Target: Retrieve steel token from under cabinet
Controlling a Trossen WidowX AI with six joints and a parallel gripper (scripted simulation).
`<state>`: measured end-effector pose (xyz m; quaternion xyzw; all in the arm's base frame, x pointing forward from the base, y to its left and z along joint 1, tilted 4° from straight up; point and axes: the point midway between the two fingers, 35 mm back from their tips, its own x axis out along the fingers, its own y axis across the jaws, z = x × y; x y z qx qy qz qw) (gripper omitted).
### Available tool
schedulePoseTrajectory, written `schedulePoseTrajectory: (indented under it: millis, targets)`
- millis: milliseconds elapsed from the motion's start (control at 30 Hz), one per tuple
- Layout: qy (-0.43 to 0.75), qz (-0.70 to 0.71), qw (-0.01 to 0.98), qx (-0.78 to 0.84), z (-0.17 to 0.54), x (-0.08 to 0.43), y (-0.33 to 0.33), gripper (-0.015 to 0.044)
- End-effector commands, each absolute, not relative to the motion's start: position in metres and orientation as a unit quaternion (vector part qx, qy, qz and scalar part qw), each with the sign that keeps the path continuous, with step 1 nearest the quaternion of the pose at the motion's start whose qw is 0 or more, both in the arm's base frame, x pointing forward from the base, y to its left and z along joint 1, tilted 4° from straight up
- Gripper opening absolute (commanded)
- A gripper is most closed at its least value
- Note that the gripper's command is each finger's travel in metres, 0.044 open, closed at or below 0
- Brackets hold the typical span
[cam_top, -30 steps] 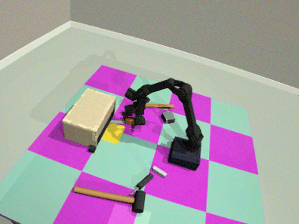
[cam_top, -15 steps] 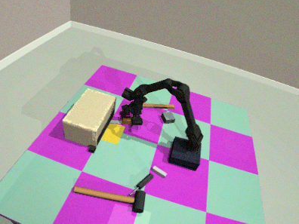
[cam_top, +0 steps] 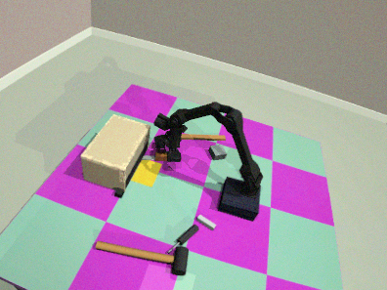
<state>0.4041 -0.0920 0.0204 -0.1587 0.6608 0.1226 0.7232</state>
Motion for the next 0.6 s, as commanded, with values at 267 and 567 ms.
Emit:
schedulePoseTrajectory:
  millis: [267, 567]
  targets:
    - [0.66, 0.121, 0.724, -0.158, 0.021, 0.413, -0.085, 0.0]
    - [0.66, 0.122, 0.724, -0.158, 0.019, 0.409, -0.075, 0.0]
